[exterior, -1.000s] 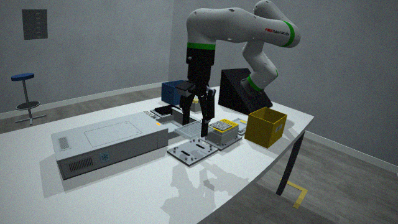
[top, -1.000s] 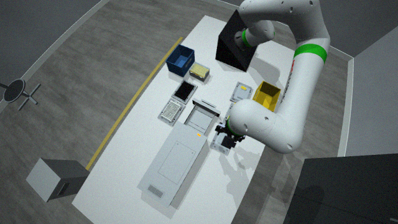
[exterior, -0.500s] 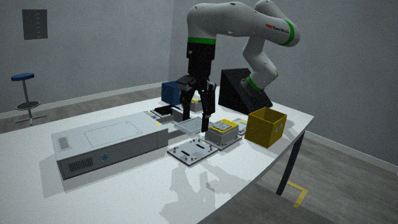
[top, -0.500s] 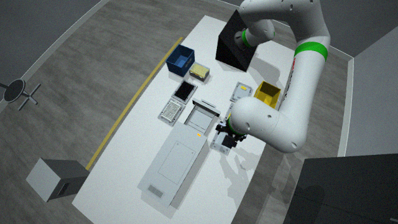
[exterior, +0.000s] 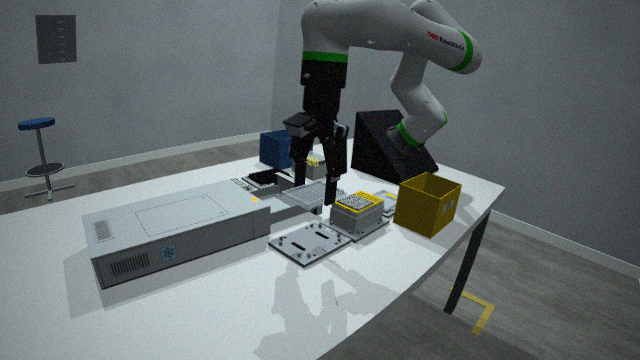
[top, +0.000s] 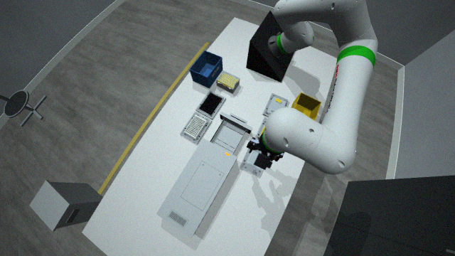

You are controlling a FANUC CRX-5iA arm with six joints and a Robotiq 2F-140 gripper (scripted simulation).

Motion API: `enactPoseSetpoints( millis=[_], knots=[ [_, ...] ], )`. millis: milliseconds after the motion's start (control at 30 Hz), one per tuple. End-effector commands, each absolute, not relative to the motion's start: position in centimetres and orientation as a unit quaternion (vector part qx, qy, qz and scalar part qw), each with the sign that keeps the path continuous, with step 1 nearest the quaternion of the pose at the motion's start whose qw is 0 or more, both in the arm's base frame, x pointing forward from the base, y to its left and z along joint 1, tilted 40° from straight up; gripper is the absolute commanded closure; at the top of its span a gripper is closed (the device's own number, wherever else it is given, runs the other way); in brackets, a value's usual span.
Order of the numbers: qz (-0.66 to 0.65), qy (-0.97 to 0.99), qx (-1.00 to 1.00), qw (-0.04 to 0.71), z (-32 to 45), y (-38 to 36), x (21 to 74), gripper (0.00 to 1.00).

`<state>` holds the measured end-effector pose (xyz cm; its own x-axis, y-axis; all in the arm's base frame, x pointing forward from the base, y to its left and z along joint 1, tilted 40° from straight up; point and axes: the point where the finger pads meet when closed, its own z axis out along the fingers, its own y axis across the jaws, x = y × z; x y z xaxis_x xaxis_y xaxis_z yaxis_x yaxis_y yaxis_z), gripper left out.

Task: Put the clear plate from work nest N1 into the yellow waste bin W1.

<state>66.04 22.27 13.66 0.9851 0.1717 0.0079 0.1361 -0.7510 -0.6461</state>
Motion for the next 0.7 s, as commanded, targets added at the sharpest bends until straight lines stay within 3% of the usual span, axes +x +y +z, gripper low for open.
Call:
enactPoseSetpoints(
  millis=[0, 667],
  knots=[
    [0.025, -0.082, -0.935, 0.343, 14.13, 21.87, 66.14, 0.90],
    [0.031, -0.066, -0.937, 0.342, 14.89, 21.50, 65.45, 0.90]
  ],
)
